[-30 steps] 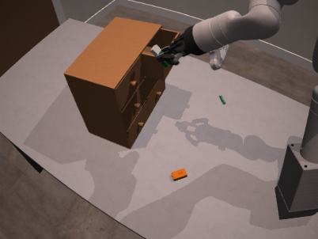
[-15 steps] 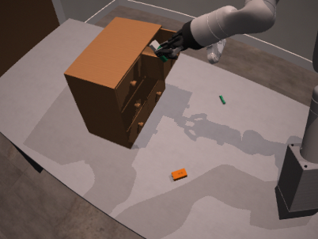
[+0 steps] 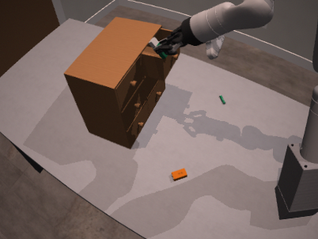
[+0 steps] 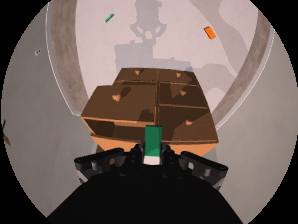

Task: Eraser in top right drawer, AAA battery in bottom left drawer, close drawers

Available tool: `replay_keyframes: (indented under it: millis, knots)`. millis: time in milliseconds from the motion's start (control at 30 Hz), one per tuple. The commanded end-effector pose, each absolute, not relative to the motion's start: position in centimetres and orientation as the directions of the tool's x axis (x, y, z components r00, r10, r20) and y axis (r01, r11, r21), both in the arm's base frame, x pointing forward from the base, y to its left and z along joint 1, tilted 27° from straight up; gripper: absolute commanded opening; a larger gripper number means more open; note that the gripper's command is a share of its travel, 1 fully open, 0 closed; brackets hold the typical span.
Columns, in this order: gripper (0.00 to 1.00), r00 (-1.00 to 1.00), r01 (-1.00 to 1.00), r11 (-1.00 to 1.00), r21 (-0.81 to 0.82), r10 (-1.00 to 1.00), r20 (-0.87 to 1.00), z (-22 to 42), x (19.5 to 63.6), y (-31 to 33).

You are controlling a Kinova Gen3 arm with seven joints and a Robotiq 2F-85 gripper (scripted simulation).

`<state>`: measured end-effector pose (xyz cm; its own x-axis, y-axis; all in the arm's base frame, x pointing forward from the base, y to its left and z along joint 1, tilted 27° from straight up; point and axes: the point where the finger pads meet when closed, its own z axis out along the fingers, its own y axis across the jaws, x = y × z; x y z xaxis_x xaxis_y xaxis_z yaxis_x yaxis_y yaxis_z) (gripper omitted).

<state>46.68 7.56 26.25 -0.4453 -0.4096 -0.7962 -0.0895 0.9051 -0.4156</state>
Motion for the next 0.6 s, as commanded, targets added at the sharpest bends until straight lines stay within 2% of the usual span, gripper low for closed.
replay_keyframes:
  millis: [0, 567]
  knots:
    - [0.19, -0.436, -0.083, 0.908, -0.411, -0.404, -0.804, 27.0, 47.4, 7.0]
    - [0.19, -0.438, -0.084, 0.908, -0.411, -0.404, -0.803, 27.9, 48.7, 5.5]
